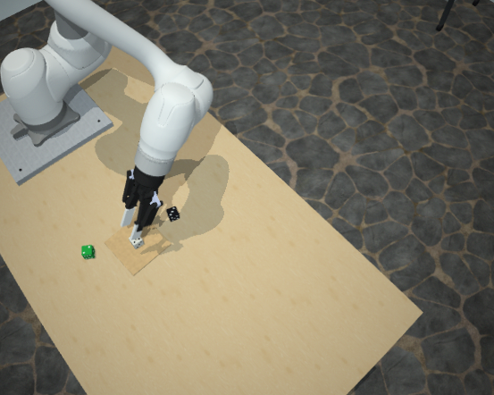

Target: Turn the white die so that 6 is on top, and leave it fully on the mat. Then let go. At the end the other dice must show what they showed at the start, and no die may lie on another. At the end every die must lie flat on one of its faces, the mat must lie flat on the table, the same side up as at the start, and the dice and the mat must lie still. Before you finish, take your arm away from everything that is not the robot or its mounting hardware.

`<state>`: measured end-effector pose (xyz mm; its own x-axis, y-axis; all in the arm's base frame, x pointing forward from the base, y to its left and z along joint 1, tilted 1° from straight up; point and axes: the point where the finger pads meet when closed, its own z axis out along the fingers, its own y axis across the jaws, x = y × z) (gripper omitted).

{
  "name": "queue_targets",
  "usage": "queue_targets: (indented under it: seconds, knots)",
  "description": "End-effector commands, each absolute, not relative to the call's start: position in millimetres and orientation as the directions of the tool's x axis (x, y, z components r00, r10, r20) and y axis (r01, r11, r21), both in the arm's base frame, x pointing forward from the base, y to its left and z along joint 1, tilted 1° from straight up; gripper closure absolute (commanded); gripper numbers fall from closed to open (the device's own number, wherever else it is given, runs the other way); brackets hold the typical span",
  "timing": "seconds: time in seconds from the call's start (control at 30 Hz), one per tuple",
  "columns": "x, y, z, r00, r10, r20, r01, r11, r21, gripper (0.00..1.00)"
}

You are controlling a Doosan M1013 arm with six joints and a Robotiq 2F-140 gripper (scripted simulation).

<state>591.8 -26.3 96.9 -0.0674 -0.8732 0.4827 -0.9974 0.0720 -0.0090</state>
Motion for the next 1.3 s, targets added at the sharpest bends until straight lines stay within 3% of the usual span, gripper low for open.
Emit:
queue_targets:
  seconds: [0.0,0.2,0.47,1.27]
  knots:
    - [591.6,-23.3,95.4,-0.069,-0.864,0.499,-0.997,0.074,-0.009,0.72]
    - [590.6,-23.3,94.1,-0.066,-0.847,0.527,-0.997,0.076,-0.004,0.72]
    - [591.6,-20.6,93.1,-0.059,-0.71,0.702,-0.997,0.074,-0.008,0.72]
    - [592.1,-17.6,90.0,-0.059,-0.705,0.707,-0.997,0.074,-0.009,0.72]
